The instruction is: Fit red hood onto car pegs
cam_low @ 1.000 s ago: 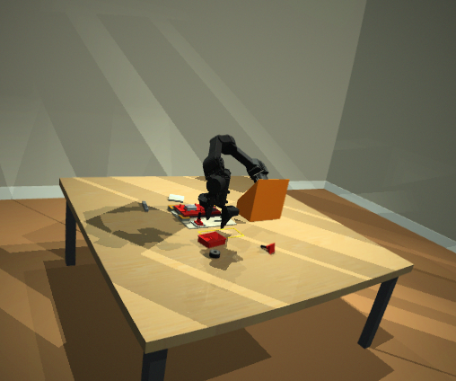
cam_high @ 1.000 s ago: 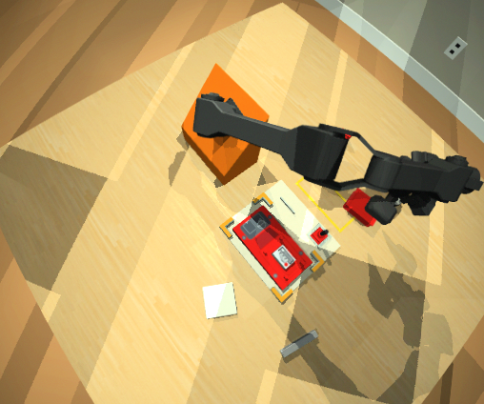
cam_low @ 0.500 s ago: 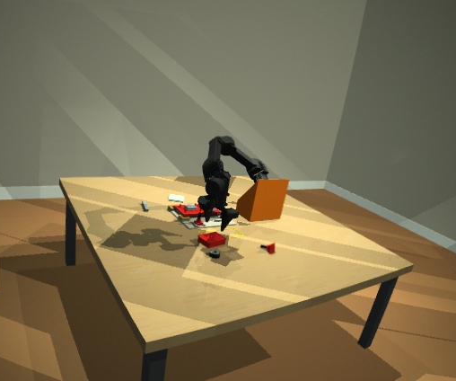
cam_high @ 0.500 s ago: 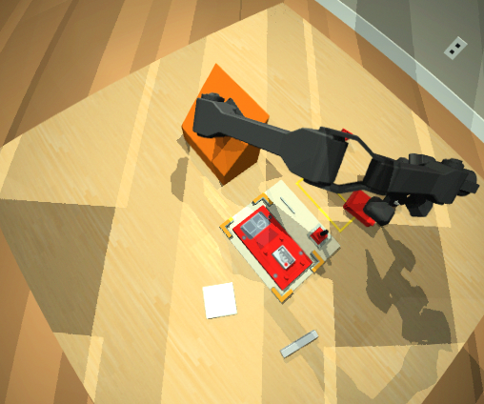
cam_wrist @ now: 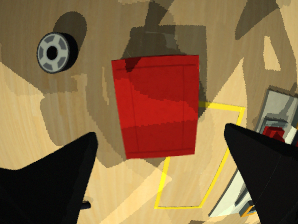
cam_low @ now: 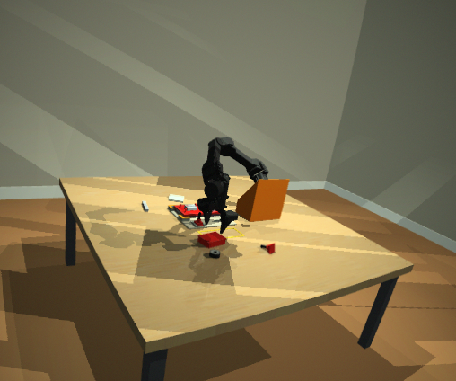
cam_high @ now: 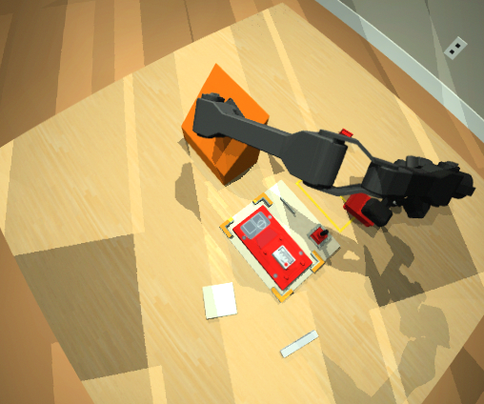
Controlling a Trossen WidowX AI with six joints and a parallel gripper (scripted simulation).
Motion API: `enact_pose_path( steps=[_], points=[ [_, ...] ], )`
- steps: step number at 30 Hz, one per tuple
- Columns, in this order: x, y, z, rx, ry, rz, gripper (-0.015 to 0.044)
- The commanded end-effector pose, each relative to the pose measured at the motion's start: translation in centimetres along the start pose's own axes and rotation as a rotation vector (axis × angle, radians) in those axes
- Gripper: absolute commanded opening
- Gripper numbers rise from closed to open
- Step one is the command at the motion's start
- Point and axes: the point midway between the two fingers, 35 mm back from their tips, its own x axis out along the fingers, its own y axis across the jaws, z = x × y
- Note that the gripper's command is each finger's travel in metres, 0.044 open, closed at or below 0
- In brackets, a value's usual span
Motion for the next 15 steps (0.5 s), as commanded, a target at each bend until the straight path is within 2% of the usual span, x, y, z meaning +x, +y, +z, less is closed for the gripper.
enact_pose_path(
  steps=[1, 15],
  points=[
    [0.44, -0.02, -0.12, -0.008, 0.001, -0.005, 0.0440],
    [1.36, -0.02, -0.09, -0.008, 0.001, -0.006, 0.0440]
  ],
)
